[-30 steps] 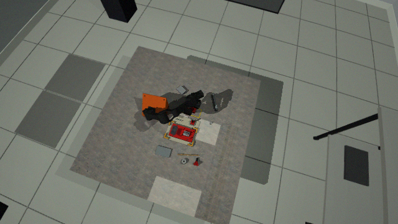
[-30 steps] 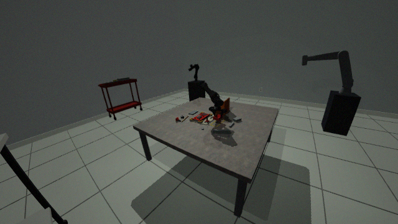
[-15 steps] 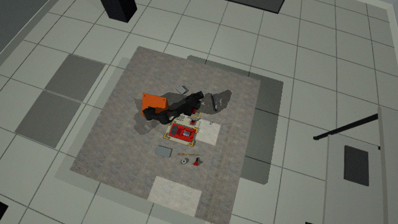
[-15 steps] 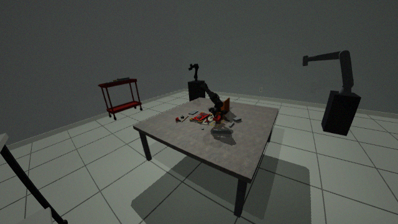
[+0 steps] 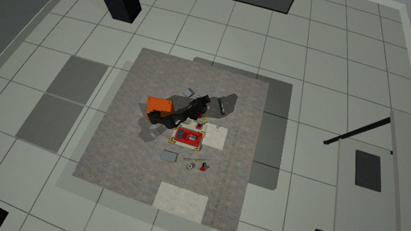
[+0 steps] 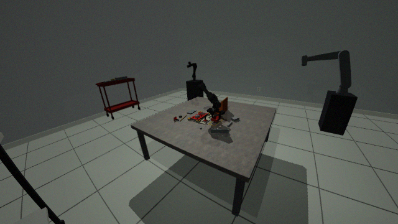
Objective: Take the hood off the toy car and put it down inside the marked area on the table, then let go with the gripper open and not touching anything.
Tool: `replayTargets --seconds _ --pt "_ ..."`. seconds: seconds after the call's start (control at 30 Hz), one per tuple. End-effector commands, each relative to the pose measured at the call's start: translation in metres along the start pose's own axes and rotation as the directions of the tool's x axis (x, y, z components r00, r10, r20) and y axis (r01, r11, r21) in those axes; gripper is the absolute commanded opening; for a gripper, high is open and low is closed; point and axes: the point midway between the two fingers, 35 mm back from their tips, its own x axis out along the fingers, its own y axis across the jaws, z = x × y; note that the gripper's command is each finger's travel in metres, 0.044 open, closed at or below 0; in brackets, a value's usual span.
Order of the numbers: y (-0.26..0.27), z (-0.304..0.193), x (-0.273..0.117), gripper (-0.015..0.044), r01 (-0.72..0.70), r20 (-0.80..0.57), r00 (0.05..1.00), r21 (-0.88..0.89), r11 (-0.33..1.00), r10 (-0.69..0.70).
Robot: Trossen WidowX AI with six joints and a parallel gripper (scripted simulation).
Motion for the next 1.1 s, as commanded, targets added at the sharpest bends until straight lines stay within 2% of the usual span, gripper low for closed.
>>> replayTargets --seconds 0.0,1.07 --pt "-0.001 -0.002 0.003 0.0 0.007 -0.003 1.0 -0.01 1.0 -0.007" --pt "-0.001 -0.002 0.017 0.0 0.008 -0.003 1.0 -0.01 1.0 -0.008"
